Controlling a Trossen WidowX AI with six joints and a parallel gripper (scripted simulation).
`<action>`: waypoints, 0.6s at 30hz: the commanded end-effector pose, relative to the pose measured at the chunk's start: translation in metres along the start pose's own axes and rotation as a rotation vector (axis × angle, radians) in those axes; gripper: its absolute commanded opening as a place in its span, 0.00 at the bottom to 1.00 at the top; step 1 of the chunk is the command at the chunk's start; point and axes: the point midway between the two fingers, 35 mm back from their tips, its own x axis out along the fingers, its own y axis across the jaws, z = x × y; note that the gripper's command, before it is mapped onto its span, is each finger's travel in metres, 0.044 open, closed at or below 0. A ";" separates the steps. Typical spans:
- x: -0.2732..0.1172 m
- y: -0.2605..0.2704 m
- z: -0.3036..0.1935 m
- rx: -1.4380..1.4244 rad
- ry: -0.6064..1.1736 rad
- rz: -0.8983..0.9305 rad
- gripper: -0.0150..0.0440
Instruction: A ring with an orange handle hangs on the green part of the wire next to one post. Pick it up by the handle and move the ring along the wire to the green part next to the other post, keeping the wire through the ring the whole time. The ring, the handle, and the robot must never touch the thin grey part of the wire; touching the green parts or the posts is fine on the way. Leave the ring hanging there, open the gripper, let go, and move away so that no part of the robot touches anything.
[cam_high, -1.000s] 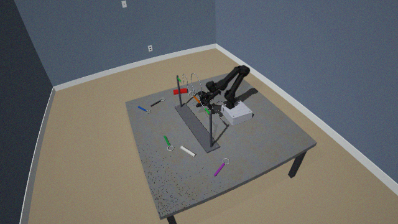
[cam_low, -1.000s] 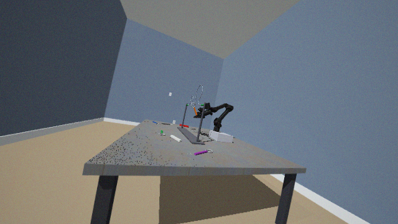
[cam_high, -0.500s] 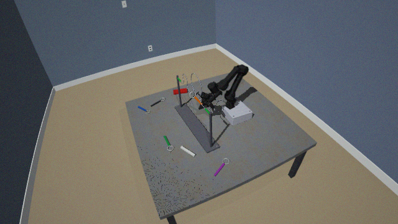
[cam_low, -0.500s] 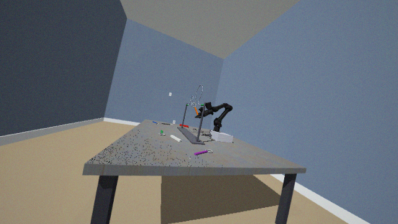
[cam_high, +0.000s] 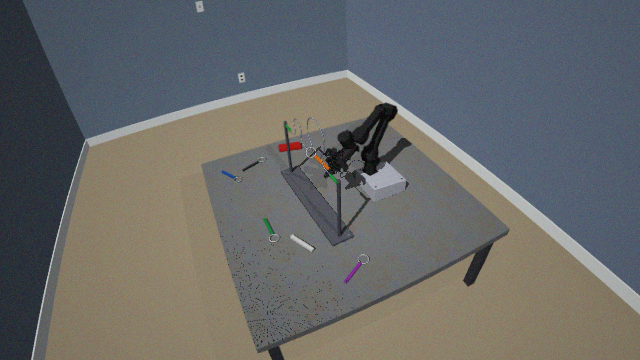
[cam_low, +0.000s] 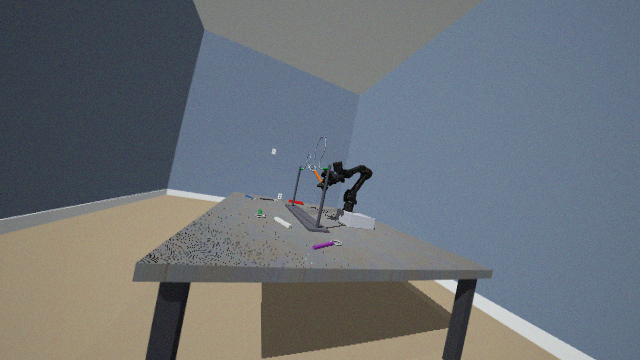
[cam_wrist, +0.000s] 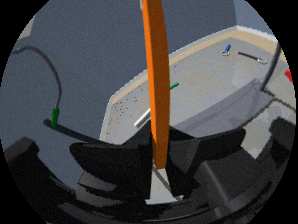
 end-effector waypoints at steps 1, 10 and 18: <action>-0.002 0.016 0.002 0.089 0.010 0.052 0.00; -0.010 0.049 0.008 0.283 0.035 0.163 0.00; -0.020 0.075 0.019 0.454 0.056 0.261 0.00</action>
